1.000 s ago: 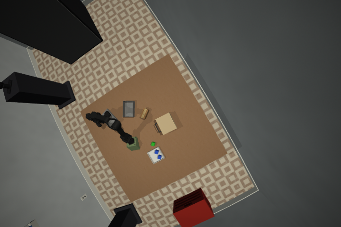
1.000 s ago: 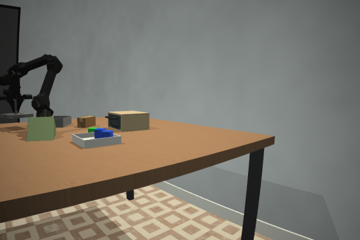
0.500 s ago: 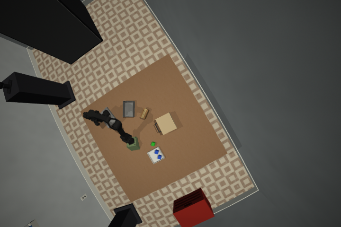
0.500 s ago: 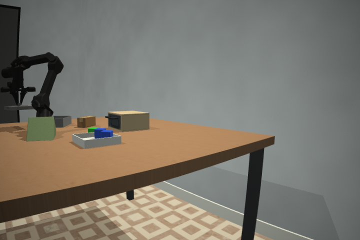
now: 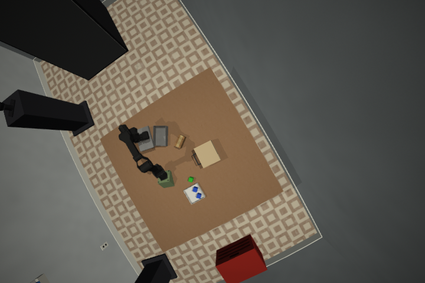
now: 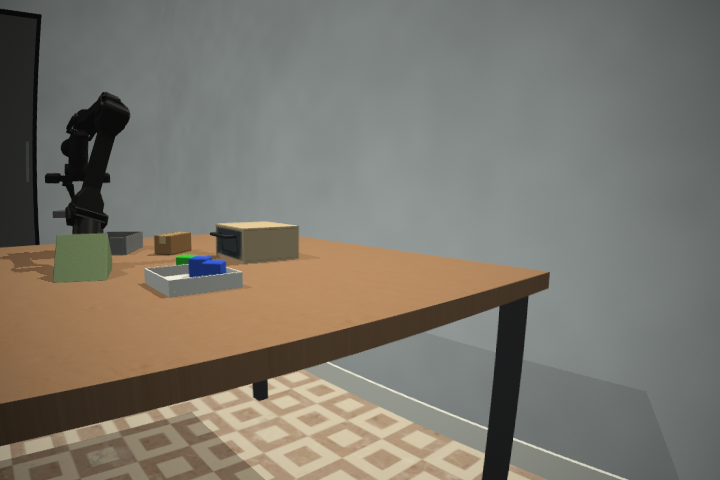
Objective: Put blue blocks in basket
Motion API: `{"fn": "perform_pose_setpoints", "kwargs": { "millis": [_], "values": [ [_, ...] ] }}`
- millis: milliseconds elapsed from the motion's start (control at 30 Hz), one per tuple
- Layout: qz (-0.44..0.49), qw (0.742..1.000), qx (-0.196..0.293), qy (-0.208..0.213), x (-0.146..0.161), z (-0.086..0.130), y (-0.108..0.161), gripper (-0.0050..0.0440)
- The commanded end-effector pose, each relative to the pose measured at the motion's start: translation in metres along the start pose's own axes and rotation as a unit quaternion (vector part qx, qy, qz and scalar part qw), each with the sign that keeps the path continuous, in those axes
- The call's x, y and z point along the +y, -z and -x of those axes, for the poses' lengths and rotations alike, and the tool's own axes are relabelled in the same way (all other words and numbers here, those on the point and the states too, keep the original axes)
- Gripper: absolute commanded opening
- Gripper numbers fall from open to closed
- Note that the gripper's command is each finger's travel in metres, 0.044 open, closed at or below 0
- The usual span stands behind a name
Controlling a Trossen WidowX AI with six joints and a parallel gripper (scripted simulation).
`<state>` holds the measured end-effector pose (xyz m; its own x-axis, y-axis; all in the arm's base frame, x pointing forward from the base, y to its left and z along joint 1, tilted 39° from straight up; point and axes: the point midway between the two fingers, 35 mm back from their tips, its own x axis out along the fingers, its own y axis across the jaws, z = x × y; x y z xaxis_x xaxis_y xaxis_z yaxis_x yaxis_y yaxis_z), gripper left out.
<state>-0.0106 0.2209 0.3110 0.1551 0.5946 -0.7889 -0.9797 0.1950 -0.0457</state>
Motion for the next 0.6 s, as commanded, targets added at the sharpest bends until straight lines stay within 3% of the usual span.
{"fn": "perform_pose_setpoints", "kwargs": {
  "millis": [0,167,367,567],
  "values": [
    [-0.045,0.999,-0.008,0.002,-0.038,0.004,-0.002,0.0000],
    [-0.102,0.995,-0.008,0.001,-0.058,0.004,-0.002,0.0000],
    [-0.158,0.987,-0.008,0.001,-0.108,0.004,0.003,0.0000],
    [-0.158,0.987,-0.008,0.001,-0.108,-0.003,0.003,0.0000]
  ]
}}
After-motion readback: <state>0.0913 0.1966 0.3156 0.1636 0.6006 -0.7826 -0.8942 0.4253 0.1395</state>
